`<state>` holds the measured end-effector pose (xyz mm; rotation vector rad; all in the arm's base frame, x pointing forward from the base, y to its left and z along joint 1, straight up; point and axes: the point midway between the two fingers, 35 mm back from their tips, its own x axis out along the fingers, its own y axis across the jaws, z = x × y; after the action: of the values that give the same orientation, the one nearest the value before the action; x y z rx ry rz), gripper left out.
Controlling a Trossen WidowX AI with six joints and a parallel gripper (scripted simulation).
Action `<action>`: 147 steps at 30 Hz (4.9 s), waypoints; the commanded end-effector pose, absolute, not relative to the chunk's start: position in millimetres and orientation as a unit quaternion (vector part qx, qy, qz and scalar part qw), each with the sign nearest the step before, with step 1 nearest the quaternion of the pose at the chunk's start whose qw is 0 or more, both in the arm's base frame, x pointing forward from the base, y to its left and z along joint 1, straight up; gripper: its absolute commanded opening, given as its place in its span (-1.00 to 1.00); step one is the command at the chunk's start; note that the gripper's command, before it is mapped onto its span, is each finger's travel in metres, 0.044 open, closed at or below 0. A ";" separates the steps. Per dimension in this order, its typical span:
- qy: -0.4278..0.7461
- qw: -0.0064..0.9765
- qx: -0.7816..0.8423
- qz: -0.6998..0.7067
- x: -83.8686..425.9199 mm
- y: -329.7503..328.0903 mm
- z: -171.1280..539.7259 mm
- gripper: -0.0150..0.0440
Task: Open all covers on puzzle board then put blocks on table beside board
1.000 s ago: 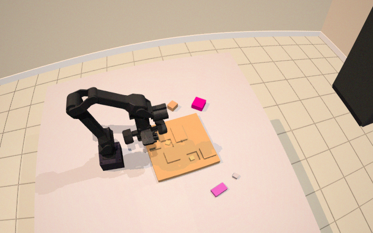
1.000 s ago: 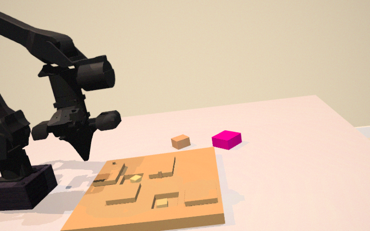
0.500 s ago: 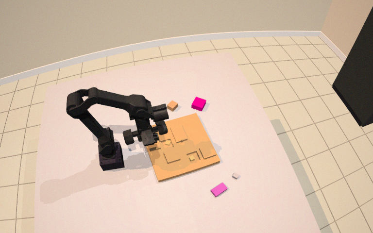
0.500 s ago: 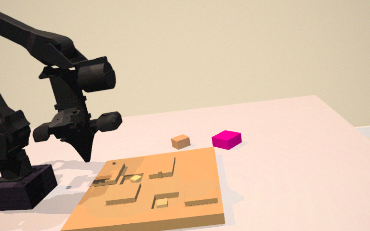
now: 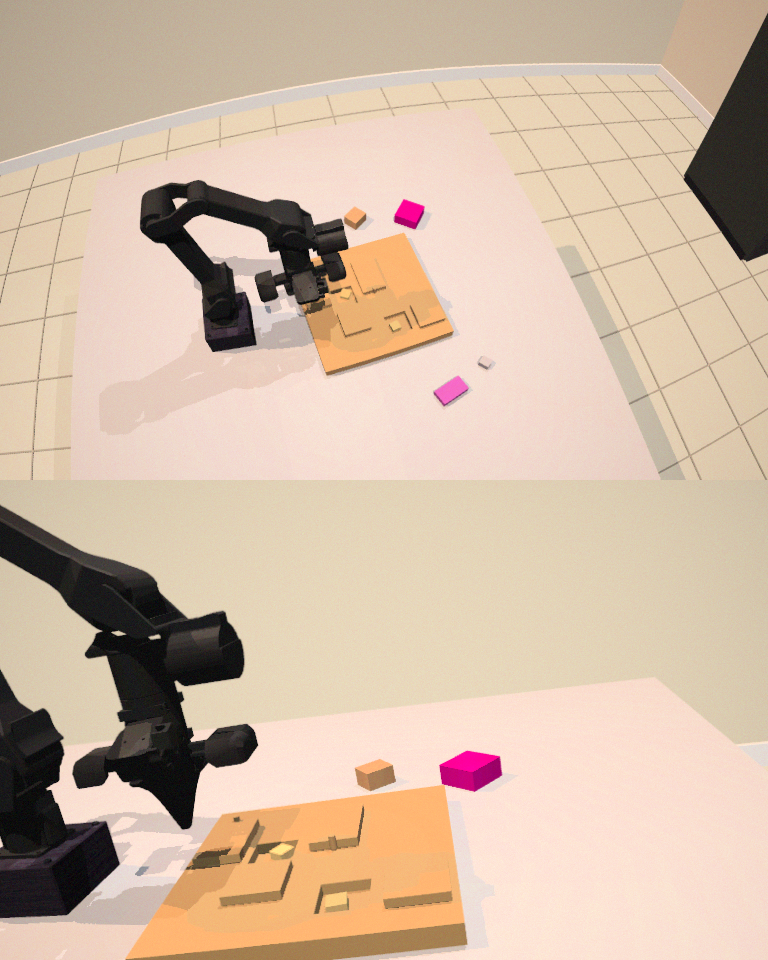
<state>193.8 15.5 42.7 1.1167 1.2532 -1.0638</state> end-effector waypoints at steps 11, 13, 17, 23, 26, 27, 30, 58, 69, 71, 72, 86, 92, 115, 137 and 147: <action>0.530 0.542 0.467 -0.454 191.5 14.4 25.0 -0.49; 0.530 0.542 0.467 -0.454 191.5 14.4 23.1 -0.49; 0.530 0.542 0.467 -0.454 191.3 14.3 19.1 -0.49; 0.530 0.542 0.467 -0.454 190.9 14.2 13.3 -0.49; 0.530 0.542 0.467 -0.454 190.6 14.2 10.4 -0.49; 0.530 0.542 0.467 -0.454 190.5 14.1 9.4 -0.49; 0.530 0.542 0.467 -0.454 190.1 14.1 6.5 -0.49; 0.530 0.543 0.467 -0.454 210.2 11.2 2.1 -0.49; 0.530 0.543 0.468 -0.454 223.7 12.5 2.7 -0.49; 0.530 0.543 0.468 -0.454 226.4 12.7 2.8 -0.49; 0.530 0.543 0.468 -0.454 227.7 12.9 2.8 -0.49; 0.529 0.543 0.468 -0.454 241.9 17.3 3.4 -0.49; 0.529 0.543 0.468 -0.453 249.4 20.1 3.6 -0.49; 0.529 0.544 0.469 -0.453 269.1 34.2 4.4 -0.49; 0.529 0.543 0.470 -0.452 284.0 53.8 5.2 -0.49; 0.529 0.543 0.470 -0.452 289.5 66.0 5.6 -0.49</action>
<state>288.4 62.0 8.0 1.1198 1.2534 -1.0605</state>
